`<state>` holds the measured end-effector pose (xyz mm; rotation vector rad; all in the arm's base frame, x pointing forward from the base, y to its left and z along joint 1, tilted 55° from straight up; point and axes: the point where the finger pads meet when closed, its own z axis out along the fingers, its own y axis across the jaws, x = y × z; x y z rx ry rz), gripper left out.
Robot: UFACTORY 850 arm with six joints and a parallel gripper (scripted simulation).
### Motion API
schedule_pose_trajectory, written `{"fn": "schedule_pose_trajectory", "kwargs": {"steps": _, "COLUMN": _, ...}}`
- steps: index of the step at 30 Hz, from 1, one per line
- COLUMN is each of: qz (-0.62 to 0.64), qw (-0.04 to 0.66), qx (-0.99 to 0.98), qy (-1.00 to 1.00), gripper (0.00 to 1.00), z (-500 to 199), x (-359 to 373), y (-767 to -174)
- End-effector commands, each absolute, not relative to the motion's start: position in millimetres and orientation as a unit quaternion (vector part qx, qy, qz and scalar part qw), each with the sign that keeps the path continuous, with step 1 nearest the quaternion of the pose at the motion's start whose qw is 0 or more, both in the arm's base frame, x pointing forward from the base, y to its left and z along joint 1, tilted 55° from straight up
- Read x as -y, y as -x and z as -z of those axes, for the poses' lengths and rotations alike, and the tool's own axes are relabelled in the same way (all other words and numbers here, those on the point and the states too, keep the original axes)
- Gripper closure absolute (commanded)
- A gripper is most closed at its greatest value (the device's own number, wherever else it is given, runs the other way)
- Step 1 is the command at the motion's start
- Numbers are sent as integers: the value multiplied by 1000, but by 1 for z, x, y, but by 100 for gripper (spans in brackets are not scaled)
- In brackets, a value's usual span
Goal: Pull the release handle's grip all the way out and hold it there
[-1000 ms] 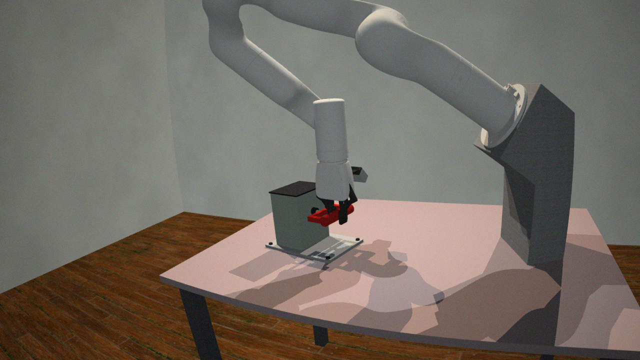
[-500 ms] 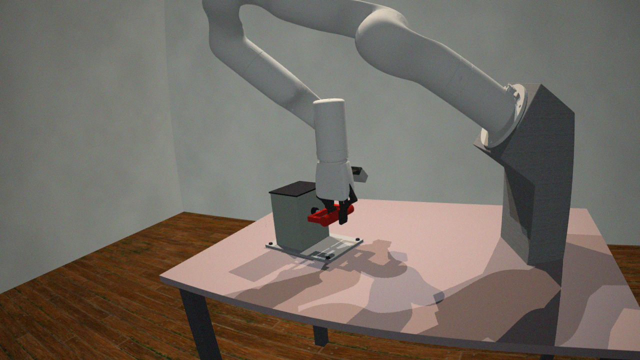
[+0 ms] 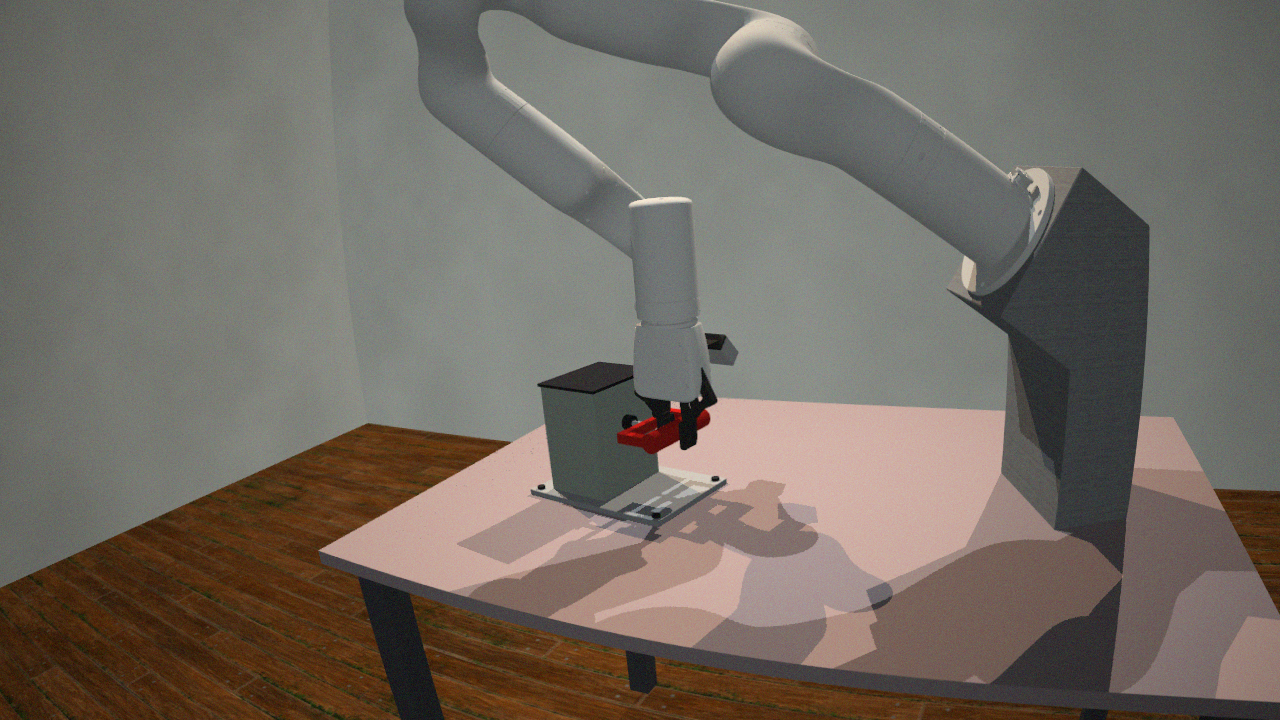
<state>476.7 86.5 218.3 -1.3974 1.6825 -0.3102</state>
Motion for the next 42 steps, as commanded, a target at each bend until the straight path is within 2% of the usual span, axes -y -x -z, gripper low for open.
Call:
{"fn": "schedule_pose_trajectory", "kwargs": {"steps": 1, "qz": 125, "qw": 449, "qx": -681, "qy": 566, "gripper": 100, "z": -213, "x": -89, "y": -471}}
{"fn": "schedule_pose_trajectory", "kwargs": {"steps": 42, "qz": 125, "qw": 449, "qx": -681, "qy": 566, "gripper": 100, "z": -181, "x": -104, "y": -441}}
